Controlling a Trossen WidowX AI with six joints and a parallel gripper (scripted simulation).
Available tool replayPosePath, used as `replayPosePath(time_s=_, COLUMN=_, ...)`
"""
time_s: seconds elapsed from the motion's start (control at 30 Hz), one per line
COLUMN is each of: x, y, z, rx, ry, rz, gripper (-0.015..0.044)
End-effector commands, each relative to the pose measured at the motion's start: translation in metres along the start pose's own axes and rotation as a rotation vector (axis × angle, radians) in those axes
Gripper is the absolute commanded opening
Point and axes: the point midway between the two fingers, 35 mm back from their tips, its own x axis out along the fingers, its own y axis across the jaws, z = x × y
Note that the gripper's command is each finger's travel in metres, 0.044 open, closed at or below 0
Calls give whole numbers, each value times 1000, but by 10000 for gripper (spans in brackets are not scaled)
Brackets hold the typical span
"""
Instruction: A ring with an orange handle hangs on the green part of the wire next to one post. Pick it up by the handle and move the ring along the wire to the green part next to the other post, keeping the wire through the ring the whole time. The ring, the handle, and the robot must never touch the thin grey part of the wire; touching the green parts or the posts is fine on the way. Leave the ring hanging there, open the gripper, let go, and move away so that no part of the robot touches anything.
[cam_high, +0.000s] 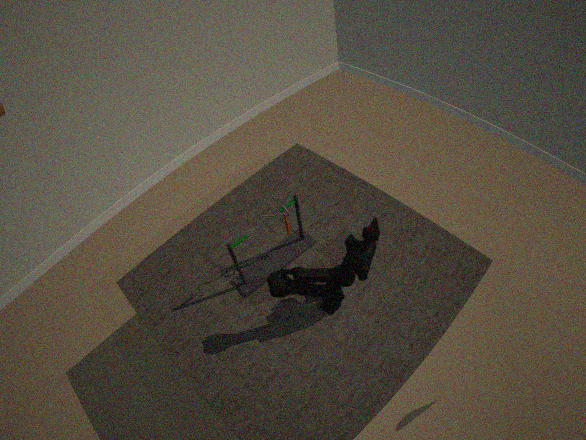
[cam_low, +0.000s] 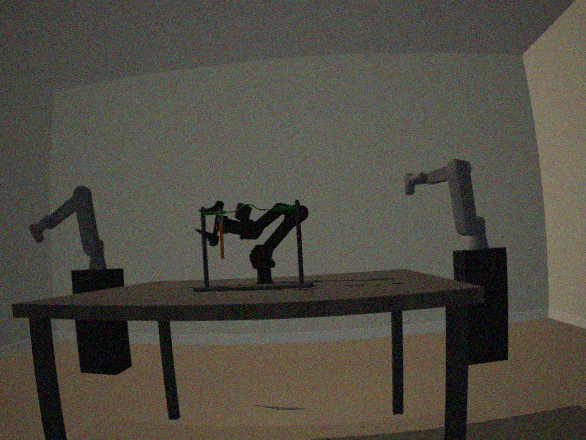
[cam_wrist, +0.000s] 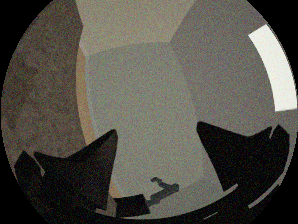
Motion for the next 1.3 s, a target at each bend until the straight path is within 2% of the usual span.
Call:
replayPosePath(time_s=0.0, x=0, y=1, z=1, rx=6, ry=-3, rz=1, gripper=374)
replayPosePath(time_s=0.27, x=15, y=31, z=38, rx=279, ry=-136, rz=86, gripper=164)
replayPosePath(time_s=0.77, x=14, y=93, z=129, rx=767, ry=-353, rz=391, gripper=160)
replayPosePath(time_s=1.27, x=-34, y=144, z=214, rx=1089, ry=-453, rz=807, gripper=160)
